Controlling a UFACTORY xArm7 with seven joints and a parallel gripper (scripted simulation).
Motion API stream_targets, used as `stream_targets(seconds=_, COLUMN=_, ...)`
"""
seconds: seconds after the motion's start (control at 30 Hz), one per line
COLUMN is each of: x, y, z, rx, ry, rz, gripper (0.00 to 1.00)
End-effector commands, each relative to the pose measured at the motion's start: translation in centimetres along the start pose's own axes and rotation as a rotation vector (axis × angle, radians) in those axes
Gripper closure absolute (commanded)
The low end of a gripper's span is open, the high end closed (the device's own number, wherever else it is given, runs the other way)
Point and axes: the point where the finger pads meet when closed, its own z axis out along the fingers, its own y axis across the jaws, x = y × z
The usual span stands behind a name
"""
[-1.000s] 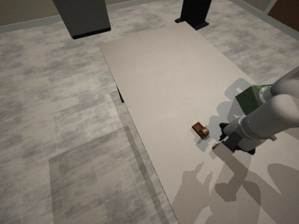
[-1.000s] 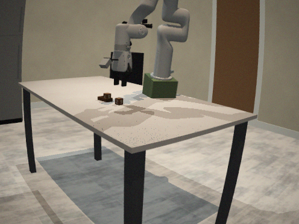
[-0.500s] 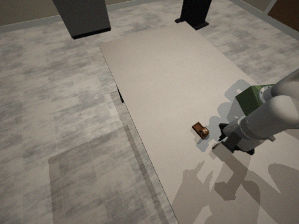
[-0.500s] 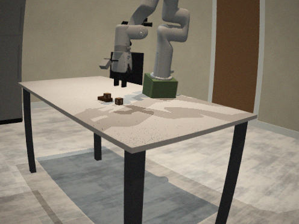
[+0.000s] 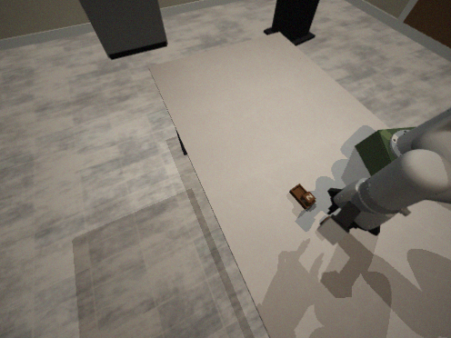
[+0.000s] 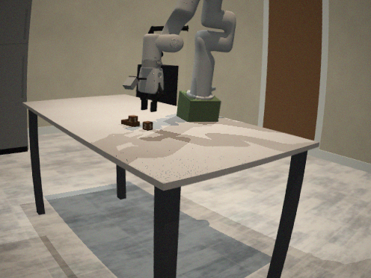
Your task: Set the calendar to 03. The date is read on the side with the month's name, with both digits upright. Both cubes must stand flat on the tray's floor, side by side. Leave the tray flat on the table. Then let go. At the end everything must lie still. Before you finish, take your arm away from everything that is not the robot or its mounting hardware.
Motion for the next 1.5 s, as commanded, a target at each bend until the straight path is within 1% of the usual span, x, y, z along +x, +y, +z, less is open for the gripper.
stream_targets(seconds=0.0, x=0.2, y=0.0, z=0.7, rx=0.008, ry=0.006, rz=-0.001, gripper=0.53)
stream_targets(seconds=0.67, x=0.2, y=0.0, z=3.3, rx=0.008, ry=0.006, rz=-0.001, gripper=0.53)
stream_targets(seconds=1.47, x=0.3, y=0.0, z=3.6, rx=0.008, ry=0.006, rz=-0.001, gripper=0.53)
